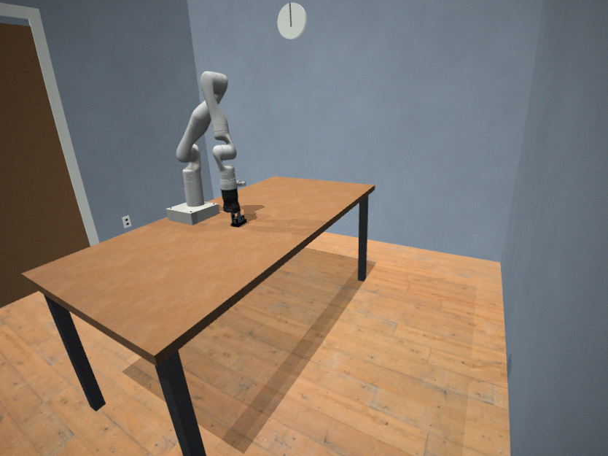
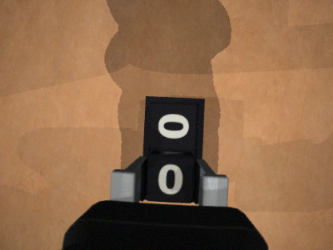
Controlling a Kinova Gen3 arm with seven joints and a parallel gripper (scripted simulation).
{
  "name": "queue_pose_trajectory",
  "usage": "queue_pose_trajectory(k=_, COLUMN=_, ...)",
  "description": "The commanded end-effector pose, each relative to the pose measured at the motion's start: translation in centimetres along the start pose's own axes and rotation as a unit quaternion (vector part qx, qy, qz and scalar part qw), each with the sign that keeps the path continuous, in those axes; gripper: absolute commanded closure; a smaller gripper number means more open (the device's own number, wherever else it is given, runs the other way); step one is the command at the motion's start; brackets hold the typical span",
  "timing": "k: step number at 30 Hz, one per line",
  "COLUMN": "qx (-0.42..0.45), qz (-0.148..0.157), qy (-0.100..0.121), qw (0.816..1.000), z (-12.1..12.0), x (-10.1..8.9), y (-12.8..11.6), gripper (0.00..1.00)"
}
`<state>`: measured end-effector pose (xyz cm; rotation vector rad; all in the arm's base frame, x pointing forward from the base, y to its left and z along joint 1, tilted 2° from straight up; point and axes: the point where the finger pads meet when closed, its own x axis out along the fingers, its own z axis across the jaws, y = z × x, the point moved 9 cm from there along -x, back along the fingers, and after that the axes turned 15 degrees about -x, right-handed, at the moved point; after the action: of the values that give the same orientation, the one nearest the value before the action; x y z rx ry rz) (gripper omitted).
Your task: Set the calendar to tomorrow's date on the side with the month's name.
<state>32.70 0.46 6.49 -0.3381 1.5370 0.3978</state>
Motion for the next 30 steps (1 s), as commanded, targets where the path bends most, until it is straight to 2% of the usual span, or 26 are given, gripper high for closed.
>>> queue_pose_trajectory(k=1, qx=0.0, qz=0.0, qy=-0.001, qw=1.0, z=0.0, x=0.0, y=0.0, gripper=0.43)
queue_pose_trajectory(k=17, qx=0.0, qz=0.0, qy=-0.001, qw=1.0, z=0.0, x=-0.4, y=0.0, gripper=0.43)
queue_pose_trajectory(k=22, qx=0.0, qz=0.0, qy=-0.001, qw=1.0, z=0.0, x=-1.9, y=0.0, gripper=0.43)
queue_pose_trajectory(k=24, qx=0.0, qz=0.0, qy=-0.001, qw=1.0, z=0.0, x=-1.9, y=0.0, gripper=0.43)
queue_pose_trajectory(k=30, qx=0.0, qz=0.0, qy=-0.001, qw=1.0, z=0.0, x=-4.8, y=0.0, gripper=0.43)
